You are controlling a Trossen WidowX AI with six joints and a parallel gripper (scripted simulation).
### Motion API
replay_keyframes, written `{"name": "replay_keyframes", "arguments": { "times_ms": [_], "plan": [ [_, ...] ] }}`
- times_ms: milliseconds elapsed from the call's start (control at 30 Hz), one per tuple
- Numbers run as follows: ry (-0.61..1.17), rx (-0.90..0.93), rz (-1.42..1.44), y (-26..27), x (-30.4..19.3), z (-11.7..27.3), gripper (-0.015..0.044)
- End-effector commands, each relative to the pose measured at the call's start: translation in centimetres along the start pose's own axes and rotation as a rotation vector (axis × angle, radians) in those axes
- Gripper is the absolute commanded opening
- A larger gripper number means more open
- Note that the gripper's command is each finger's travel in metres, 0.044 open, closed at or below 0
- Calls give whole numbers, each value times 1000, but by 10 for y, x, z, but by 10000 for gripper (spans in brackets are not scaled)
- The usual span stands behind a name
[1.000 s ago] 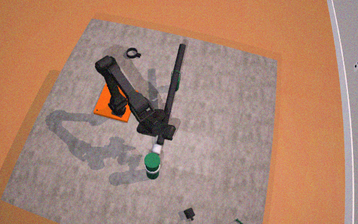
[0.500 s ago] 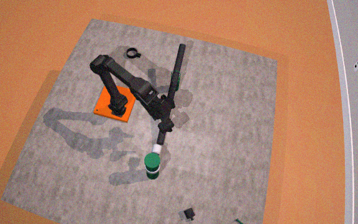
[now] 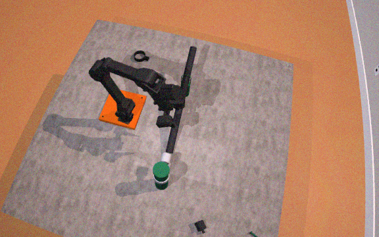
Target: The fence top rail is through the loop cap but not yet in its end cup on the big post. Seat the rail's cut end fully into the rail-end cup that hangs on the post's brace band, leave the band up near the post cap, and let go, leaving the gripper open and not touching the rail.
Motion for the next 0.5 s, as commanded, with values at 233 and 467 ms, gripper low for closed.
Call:
{"name": "replay_keyframes", "arguments": {
  "times_ms": [233, 467],
  "plan": [
    [-15, -15, -203, 13, 0, 17, 440],
    [119, 9, -584, 16, 7, -6, 440]
  ]
}}
Point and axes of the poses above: the point midway between the two fingers, 35 mm back from their tips, its own z axis back along the fingers, its own y axis across the jaws, x = y × z, the point moved 6 cm from there along z, back along the fingers, and after that the axes turned 10 degrees about z, right-handed, at the moved point
